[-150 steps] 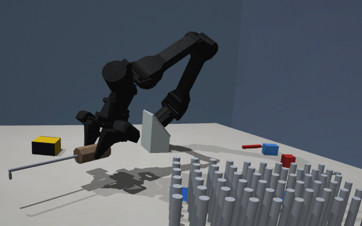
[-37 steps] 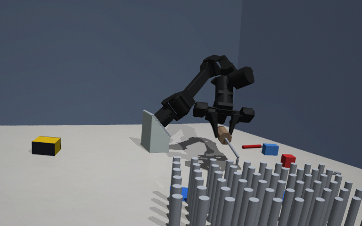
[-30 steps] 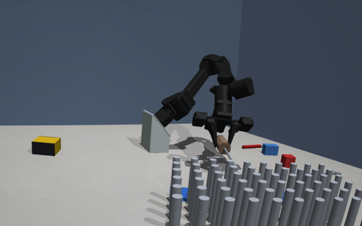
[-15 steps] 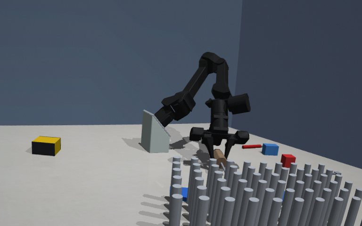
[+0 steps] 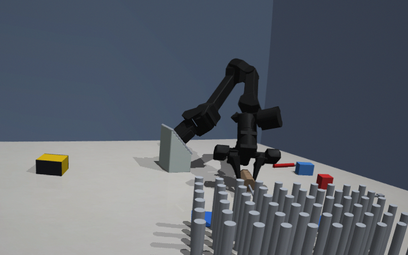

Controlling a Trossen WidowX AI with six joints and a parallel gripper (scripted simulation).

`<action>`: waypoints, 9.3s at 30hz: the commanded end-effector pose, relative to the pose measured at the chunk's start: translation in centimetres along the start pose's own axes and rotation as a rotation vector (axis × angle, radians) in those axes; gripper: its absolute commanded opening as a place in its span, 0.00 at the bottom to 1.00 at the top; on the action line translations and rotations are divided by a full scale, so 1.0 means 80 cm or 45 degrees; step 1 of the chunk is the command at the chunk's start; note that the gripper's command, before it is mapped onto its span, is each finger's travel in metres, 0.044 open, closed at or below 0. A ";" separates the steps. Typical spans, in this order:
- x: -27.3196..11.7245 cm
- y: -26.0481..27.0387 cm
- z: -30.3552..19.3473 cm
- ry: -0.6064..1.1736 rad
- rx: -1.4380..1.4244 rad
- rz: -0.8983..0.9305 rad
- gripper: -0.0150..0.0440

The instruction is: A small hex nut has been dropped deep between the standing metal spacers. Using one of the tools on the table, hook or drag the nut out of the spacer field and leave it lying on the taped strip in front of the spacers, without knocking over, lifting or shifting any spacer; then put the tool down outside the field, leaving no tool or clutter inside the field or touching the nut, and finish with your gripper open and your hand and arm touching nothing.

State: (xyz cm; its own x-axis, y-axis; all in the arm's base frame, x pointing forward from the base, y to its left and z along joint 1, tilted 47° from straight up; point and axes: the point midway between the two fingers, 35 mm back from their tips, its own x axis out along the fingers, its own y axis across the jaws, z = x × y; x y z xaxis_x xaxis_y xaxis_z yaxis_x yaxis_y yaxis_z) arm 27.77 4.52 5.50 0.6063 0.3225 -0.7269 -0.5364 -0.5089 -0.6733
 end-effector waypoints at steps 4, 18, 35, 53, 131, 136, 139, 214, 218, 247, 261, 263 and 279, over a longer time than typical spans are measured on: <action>0.002 -0.002 -0.006 0.008 -0.003 -0.003 0.25; 0.007 -0.003 -0.012 0.008 -0.005 -0.004 0.25; 0.012 -0.003 -0.021 0.008 -0.006 -0.004 0.25; 0.018 -0.004 -0.030 0.009 -0.007 -0.004 0.25; 0.046 -0.005 -0.073 0.012 -0.010 -0.005 0.25; 0.048 -0.005 -0.076 0.012 -0.010 -0.005 0.25; 0.050 -0.005 -0.078 0.012 -0.010 -0.005 0.25; 0.080 -0.005 -0.125 0.015 -0.013 -0.006 0.25; 0.082 -0.005 -0.128 0.015 -0.013 -0.006 0.25; 0.094 -0.003 -0.147 0.017 -0.013 -0.006 0.25; 0.103 -0.002 -0.144 0.016 -0.012 -0.006 0.25; 0.105 -0.002 -0.142 0.016 -0.011 -0.005 0.25; 0.114 0.000 -0.134 0.016 -0.007 -0.003 0.25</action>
State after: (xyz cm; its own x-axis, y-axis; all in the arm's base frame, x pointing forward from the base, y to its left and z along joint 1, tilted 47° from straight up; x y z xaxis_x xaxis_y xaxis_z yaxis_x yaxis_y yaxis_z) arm 39.62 -1.06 0.37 0.6131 0.3199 -0.7223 -0.5284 -0.5137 -0.6760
